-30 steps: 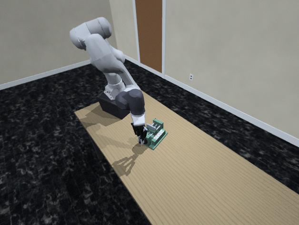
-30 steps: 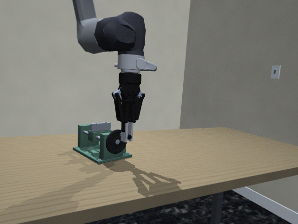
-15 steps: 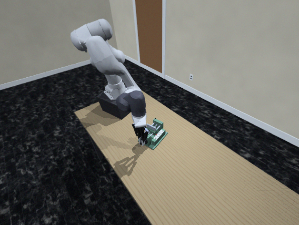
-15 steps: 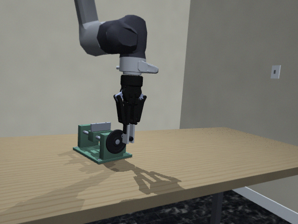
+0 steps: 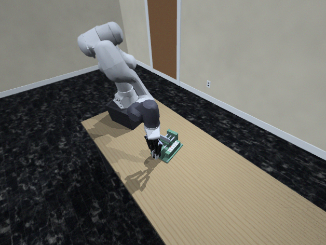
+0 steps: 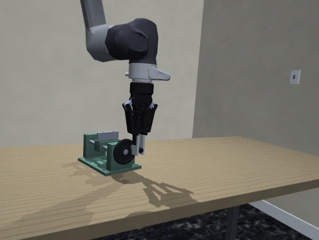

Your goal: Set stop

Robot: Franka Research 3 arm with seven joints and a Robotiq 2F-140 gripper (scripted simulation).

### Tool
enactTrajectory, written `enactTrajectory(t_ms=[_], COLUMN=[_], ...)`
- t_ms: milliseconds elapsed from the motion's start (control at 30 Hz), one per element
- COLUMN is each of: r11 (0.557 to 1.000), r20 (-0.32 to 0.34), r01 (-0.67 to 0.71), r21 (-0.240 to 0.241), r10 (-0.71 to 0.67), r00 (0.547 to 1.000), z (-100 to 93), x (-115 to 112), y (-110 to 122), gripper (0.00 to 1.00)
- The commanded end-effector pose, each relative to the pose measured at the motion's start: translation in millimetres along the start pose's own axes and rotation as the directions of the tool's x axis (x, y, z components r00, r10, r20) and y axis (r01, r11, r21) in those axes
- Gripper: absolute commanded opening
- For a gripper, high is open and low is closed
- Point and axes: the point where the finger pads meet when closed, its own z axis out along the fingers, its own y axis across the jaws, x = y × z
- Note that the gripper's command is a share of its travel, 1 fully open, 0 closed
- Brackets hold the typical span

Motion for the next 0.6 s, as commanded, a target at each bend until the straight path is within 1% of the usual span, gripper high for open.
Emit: enactTrajectory(t_ms=[0,567], r11=[1.0,1.0], r20=[-0.001,-0.001], r01=[-0.004,-0.004], r21=[0.002,0.002], r10=[0.004,0.004], r00=[1.0,1.0], z=[1.9,5.4], x=[0.8,0.8], y=[-0.7,-1.7], gripper=[0.04,0.04])
